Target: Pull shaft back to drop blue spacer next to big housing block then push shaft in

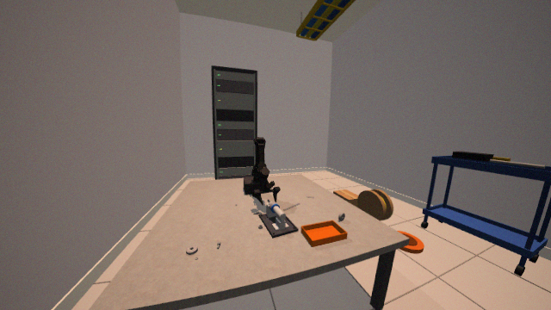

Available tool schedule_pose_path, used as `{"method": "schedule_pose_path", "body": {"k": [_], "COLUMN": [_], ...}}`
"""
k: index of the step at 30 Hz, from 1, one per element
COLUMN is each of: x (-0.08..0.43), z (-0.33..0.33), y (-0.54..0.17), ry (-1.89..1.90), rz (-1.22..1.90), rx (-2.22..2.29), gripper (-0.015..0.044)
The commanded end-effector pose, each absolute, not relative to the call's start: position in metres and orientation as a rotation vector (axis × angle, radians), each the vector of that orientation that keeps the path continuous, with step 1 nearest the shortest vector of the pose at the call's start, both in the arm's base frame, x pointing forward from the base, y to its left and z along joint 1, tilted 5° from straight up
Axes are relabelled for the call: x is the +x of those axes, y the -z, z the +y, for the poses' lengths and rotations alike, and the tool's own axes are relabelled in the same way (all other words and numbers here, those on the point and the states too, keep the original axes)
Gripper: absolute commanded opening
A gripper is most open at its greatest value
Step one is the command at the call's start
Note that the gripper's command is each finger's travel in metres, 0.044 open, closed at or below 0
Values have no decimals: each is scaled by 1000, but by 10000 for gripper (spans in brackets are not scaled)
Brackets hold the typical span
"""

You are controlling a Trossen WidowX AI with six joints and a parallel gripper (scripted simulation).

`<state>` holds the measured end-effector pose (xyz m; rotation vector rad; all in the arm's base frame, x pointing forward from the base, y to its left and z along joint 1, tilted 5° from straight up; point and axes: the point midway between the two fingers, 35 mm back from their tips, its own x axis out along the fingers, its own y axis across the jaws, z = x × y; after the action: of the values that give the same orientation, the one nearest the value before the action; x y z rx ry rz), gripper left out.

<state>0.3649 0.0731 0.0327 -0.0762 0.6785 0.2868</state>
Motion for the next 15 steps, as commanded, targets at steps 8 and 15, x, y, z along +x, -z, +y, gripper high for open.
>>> {"method": "schedule_pose_path", "body": {"k": [8,15], "x": [366,369], "z": [73,74], "y": [-33,-30], "ry": [-281,-281], "rz": [677,677], "rx": [-74,-74], "gripper": [440,440]}}
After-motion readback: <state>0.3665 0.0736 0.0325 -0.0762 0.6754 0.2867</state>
